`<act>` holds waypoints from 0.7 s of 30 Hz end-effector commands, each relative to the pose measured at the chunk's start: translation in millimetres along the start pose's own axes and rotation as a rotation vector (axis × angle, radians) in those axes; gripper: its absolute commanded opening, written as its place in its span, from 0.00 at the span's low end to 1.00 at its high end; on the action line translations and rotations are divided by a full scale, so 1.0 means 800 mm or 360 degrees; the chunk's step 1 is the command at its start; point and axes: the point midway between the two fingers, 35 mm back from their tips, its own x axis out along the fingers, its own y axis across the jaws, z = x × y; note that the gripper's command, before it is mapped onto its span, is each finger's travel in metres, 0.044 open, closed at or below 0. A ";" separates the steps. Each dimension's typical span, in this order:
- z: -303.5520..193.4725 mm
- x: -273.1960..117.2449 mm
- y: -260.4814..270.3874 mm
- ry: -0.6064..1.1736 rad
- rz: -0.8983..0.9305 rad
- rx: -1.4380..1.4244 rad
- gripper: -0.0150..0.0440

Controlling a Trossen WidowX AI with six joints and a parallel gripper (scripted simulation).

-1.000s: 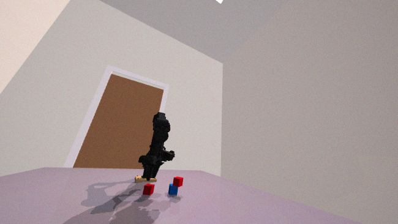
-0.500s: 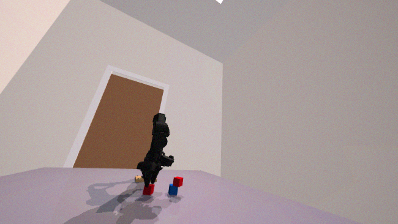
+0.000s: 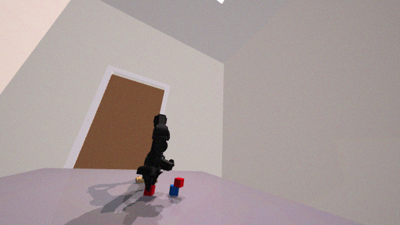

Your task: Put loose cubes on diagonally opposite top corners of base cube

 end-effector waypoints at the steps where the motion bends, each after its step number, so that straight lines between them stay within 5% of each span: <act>1: -0.001 0.000 -0.001 0.0006 -0.0004 -0.0007 0.43; 21: 0.007 -0.046 -0.009 0.0001 -0.0039 0.0016 0.43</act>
